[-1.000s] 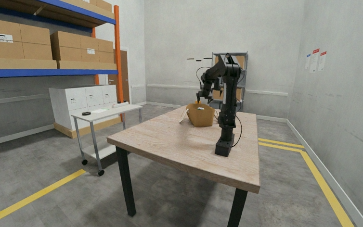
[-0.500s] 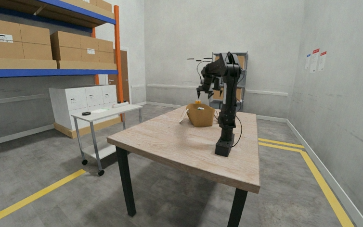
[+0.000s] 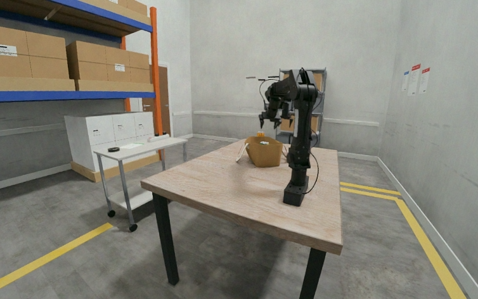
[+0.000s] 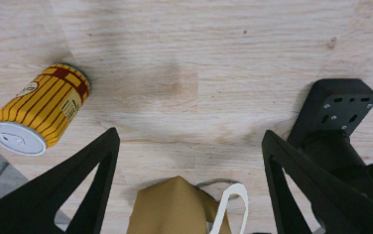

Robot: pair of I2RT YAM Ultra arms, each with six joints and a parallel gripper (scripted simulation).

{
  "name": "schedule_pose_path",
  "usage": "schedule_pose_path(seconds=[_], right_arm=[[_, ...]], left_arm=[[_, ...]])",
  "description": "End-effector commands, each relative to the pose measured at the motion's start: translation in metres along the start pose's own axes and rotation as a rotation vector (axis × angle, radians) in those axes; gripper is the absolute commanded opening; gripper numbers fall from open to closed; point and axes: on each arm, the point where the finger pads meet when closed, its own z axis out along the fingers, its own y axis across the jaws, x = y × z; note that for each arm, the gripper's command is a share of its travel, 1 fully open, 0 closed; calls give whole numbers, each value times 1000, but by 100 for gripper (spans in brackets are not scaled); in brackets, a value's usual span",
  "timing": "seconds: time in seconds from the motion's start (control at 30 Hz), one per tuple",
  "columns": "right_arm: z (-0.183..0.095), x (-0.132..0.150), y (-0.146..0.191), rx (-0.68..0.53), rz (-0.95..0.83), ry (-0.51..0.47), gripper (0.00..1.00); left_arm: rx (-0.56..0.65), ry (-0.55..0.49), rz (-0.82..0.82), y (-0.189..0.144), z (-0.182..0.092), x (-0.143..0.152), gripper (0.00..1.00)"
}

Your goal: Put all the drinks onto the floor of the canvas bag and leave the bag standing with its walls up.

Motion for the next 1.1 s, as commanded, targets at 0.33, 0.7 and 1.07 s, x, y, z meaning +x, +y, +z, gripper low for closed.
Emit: schedule_pose_path(seconds=[0.33,0.7,1.07], right_arm=[[-4,-7,4,0,8,-16,100],[-4,-7,4,0,8,-16,100],[-4,-7,4,0,8,-16,100]], left_arm=[[-67,91,241,76,-23,39,86],[-80,236,392,152,-43,100,86],[-39,357,494,199,-71,168,86]])
